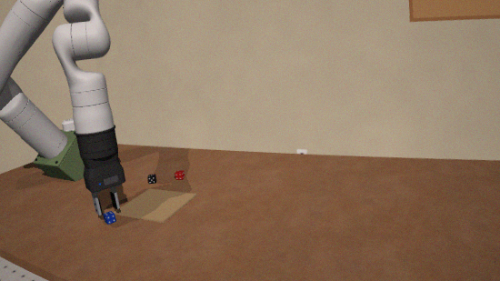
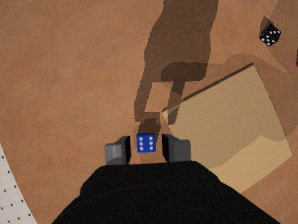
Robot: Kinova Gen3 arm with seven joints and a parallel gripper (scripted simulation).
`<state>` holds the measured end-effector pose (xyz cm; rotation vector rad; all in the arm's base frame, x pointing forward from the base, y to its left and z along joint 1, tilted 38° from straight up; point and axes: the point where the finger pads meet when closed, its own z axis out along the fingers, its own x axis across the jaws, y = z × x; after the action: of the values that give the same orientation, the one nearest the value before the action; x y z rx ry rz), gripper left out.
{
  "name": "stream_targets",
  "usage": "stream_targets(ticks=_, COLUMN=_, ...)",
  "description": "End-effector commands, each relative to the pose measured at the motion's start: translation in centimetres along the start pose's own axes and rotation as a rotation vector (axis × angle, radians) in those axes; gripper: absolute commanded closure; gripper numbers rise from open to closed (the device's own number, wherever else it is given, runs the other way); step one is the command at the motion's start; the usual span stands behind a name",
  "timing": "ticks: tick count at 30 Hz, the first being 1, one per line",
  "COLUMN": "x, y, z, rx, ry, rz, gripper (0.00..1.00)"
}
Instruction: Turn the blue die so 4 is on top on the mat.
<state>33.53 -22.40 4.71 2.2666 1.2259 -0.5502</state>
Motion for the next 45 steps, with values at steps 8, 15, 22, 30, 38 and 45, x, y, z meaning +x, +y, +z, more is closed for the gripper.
stream_targets(ticks=8, x=0.0, y=0.0, z=0.0, rx=-0.001, ry=0.001, rz=0.000, gripper=0.30)
stream_targets(ticks=15, x=0.0, y=0.0, z=0.0, rx=-0.001, ry=0.001, rz=0.000, gripper=0.30)
stream_targets(ticks=22, x=0.0, y=0.0, z=0.0, rx=-0.001, ry=0.001, rz=0.000, gripper=0.30)
stream_targets(ticks=30, x=0.0, y=0.0, z=0.2, rx=-0.001, ry=0.001, rz=0.000, gripper=0.30)
stream_targets(ticks=38, x=0.0, y=0.0, z=1.0, rx=-0.001, ry=0.001, rz=0.000, gripper=0.30)
stream_targets(ticks=45, x=0.0, y=0.0, z=2.0, rx=-0.001, ry=0.001, rz=0.000, gripper=0.30)
